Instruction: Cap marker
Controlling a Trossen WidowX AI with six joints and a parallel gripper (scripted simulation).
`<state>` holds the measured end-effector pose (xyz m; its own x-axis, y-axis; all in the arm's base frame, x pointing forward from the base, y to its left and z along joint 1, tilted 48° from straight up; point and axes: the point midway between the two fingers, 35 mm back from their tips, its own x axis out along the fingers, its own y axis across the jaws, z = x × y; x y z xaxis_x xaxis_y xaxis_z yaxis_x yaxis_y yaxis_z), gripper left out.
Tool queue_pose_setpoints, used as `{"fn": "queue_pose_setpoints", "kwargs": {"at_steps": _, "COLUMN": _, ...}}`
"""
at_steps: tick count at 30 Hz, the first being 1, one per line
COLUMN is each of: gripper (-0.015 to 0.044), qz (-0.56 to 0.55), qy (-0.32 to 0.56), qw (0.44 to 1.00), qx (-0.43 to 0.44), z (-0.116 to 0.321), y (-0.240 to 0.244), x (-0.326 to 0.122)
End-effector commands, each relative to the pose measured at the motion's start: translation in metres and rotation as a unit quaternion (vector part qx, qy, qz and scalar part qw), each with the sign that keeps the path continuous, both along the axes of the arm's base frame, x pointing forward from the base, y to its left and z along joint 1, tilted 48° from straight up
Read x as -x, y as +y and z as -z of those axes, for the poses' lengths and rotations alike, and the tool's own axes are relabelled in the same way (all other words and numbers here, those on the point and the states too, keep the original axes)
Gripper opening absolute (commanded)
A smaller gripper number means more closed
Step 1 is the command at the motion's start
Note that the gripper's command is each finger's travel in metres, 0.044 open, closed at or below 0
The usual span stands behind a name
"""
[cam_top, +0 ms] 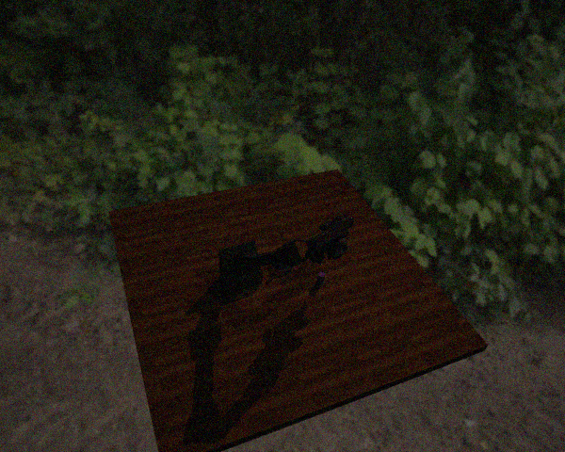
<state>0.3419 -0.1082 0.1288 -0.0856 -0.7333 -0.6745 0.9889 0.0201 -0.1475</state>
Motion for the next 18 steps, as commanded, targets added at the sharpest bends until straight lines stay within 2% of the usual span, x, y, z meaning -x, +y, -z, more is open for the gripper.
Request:
{"fn": "queue_pose_setpoints", "kwargs": {"at_steps": 1, "gripper": 0.0249, "qz": 0.001, "qy": 0.01, "qw": 1.0, "qx": 0.001, "z": -0.003, "y": -0.003, "x": 0.007}}
{"fn": "queue_pose_setpoints", "kwargs": {"at_steps": 5, "gripper": 0.0249, "qz": 0.001, "qy": 0.01, "qw": 1.0, "qx": 0.001, "z": 0.018, "y": -0.027, "x": 0.01}}
{"fn": "queue_pose_setpoints", "kwargs": {"at_steps": 18, "gripper": 0.0249, "qz": 0.001, "qy": 0.01, "qw": 1.0, "qx": 0.002, "z": 0.03, "y": -0.042, "x": 0.012}}
